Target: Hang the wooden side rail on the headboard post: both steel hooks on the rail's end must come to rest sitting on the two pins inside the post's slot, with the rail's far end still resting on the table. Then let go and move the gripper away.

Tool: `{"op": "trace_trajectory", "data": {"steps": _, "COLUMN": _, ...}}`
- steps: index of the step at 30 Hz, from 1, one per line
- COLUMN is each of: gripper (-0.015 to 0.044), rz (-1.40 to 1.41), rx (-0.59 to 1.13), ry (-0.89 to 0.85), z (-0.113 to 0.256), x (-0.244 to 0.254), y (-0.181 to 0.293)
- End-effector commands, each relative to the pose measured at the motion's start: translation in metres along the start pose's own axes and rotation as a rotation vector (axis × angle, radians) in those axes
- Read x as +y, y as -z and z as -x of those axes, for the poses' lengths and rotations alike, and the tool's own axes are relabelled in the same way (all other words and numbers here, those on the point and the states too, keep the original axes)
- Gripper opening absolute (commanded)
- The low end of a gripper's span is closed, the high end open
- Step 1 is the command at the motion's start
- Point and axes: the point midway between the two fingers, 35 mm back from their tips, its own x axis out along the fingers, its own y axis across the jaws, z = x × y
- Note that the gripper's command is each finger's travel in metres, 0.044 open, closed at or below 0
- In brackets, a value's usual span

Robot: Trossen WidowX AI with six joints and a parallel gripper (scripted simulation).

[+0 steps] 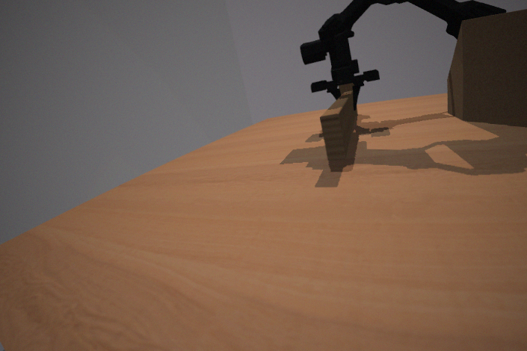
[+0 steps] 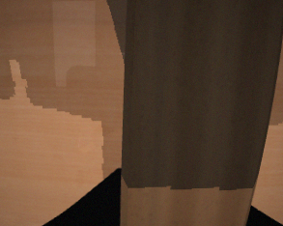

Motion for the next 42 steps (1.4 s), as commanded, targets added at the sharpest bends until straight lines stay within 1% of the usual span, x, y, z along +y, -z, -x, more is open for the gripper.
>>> {"op": "trace_trajectory", "data": {"steps": 1, "gripper": 0.0, "rz": -0.011, "rx": -0.004, "ry": 0.02, "z": 0.0073, "x": -0.0046, "y": -0.0012}}
{"op": "trace_trajectory", "data": {"steps": 42, "gripper": 0.0, "rz": -0.011, "rx": -0.004, "ry": 0.021, "z": 0.0141, "x": -0.0045, "y": -0.0013}}
